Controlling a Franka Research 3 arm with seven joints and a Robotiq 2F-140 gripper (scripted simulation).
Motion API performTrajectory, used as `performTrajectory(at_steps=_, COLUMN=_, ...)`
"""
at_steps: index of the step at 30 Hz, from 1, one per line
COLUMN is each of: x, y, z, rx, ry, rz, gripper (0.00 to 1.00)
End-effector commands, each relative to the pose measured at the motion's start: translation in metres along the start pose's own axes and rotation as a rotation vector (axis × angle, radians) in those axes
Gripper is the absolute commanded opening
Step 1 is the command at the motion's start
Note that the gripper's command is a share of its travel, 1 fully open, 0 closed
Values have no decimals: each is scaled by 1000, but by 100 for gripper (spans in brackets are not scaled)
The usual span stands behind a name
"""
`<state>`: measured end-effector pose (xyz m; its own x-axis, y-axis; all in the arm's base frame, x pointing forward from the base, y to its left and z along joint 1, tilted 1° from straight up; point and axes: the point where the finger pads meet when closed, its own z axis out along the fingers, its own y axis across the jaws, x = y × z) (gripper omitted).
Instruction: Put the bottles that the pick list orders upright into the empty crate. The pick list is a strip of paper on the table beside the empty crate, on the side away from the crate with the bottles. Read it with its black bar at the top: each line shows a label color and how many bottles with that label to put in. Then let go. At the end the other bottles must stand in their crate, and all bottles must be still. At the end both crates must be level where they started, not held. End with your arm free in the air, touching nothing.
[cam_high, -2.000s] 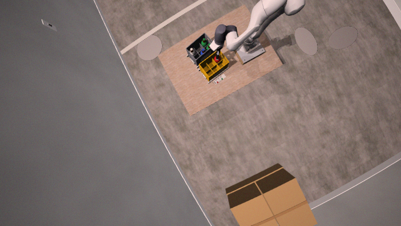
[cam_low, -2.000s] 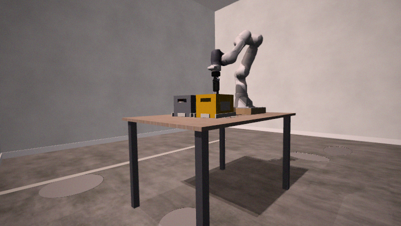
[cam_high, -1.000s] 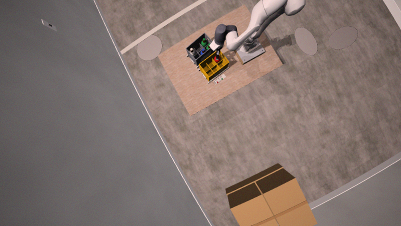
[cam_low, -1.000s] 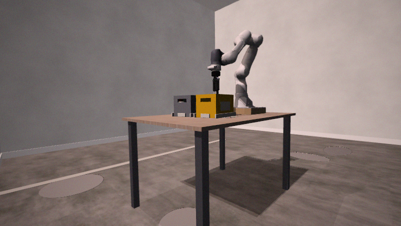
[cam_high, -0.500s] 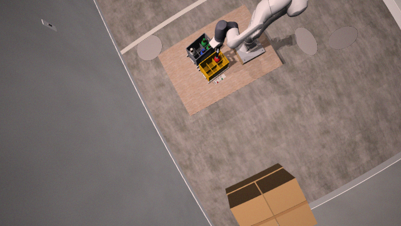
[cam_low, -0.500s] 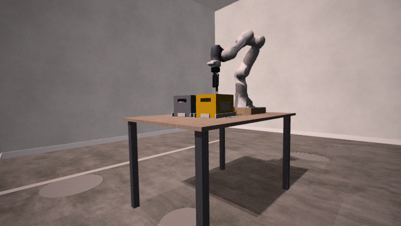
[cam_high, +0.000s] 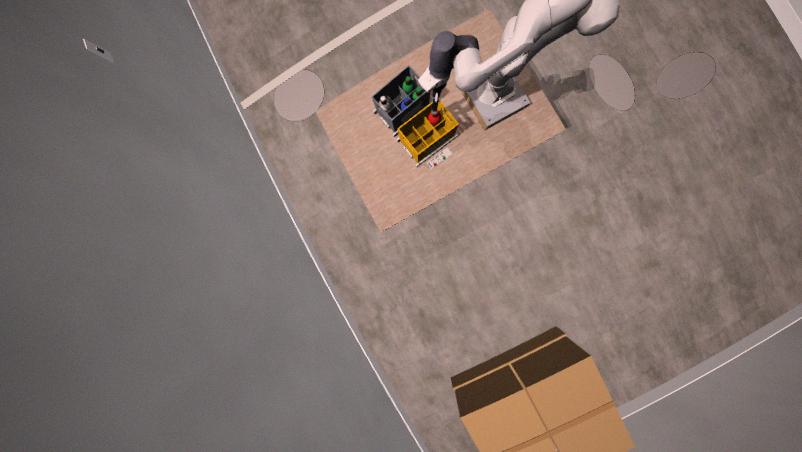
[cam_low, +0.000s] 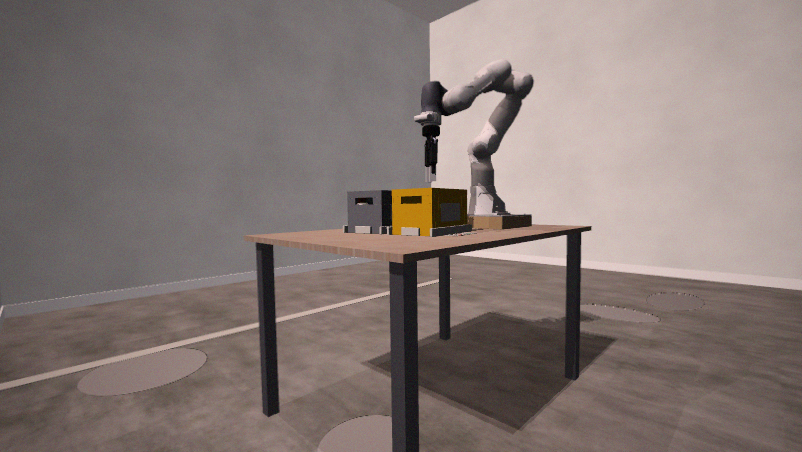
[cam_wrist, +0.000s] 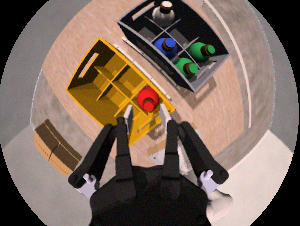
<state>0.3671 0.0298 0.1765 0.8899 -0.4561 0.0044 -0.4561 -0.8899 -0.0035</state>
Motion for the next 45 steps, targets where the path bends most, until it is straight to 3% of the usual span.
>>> performTrajectory(at_steps=1, x=-5, y=1, z=-8, rx=-6, ry=-16, rz=-6, gripper=38)
performTrajectory(at_steps=45, x=-5, y=1, z=-13, rx=-6, ry=-16, rz=-6, gripper=38)
